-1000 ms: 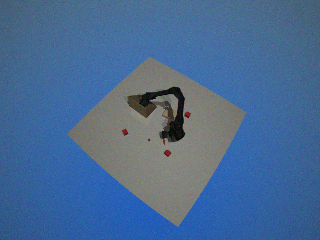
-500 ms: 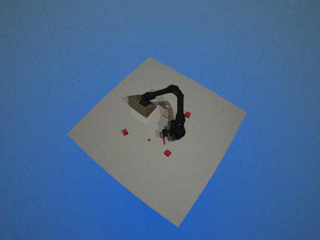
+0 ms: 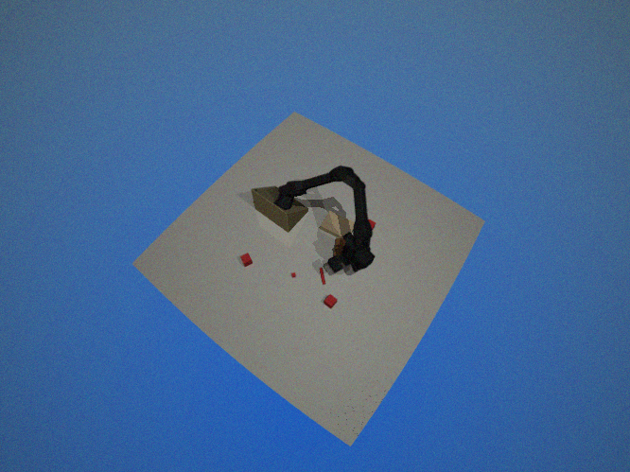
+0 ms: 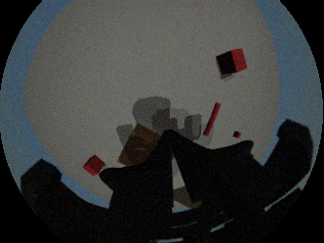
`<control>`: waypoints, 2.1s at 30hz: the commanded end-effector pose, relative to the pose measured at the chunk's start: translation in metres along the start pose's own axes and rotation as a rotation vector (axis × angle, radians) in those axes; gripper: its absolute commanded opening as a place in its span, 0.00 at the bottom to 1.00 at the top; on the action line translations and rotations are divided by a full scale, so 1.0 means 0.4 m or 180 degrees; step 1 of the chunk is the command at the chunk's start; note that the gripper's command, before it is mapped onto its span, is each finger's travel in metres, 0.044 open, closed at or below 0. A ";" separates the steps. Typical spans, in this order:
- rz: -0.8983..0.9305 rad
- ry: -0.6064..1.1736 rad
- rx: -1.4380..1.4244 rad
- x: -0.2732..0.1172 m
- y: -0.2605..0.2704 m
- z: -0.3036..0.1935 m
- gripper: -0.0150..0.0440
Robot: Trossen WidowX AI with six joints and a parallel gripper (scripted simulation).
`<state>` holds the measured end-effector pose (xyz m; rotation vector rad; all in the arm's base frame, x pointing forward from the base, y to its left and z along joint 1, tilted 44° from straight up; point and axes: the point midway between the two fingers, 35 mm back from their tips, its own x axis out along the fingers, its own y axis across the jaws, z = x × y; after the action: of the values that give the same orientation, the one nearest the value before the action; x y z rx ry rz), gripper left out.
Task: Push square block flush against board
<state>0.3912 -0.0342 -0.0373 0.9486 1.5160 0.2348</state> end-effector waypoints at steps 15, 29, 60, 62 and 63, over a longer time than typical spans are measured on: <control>0.0018 -0.0021 -0.1926 -0.007 0.148 0.008 0.25; 0.0033 -0.0024 -0.2759 0.062 0.211 0.006 0.25; 0.0037 -0.0020 -0.2756 0.132 0.160 -0.033 0.25; 0.0037 -0.0020 -0.2756 0.132 0.155 -0.037 0.25; 0.0036 -0.0020 -0.2755 0.132 0.153 -0.038 0.25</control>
<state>0.4130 0.0461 -0.0321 0.2624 1.2093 0.8119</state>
